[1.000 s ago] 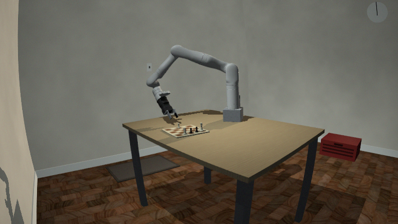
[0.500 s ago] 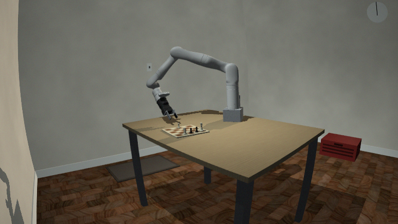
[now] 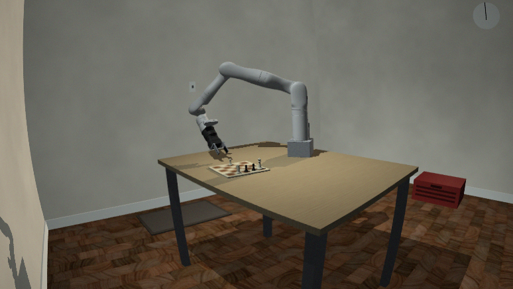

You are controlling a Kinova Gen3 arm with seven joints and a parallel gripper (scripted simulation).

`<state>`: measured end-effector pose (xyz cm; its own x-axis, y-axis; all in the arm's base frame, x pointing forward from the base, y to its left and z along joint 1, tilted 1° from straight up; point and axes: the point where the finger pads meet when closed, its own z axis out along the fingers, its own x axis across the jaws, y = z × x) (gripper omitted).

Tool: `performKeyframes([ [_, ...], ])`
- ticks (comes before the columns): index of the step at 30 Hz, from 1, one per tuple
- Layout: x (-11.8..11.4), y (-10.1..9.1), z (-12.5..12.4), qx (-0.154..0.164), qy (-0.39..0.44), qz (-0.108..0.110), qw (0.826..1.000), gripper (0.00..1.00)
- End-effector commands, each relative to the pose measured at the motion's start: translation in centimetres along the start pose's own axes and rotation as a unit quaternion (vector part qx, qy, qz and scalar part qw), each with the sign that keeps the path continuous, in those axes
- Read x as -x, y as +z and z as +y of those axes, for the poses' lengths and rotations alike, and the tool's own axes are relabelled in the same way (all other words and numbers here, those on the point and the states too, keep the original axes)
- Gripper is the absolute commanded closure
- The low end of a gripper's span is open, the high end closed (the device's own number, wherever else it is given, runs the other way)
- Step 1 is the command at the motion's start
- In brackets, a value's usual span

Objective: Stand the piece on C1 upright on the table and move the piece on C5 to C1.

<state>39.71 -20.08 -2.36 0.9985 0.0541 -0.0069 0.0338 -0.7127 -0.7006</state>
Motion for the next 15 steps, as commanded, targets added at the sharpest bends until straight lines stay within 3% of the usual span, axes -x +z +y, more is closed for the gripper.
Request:
performKeyframes([
  [1,0.0,-0.05,0.04,0.0,0.0,0.001,1.0,0.0],
  [15,-0.28,-0.08,0.3,-0.014,0.009,0.011,1.0,0.0],
])
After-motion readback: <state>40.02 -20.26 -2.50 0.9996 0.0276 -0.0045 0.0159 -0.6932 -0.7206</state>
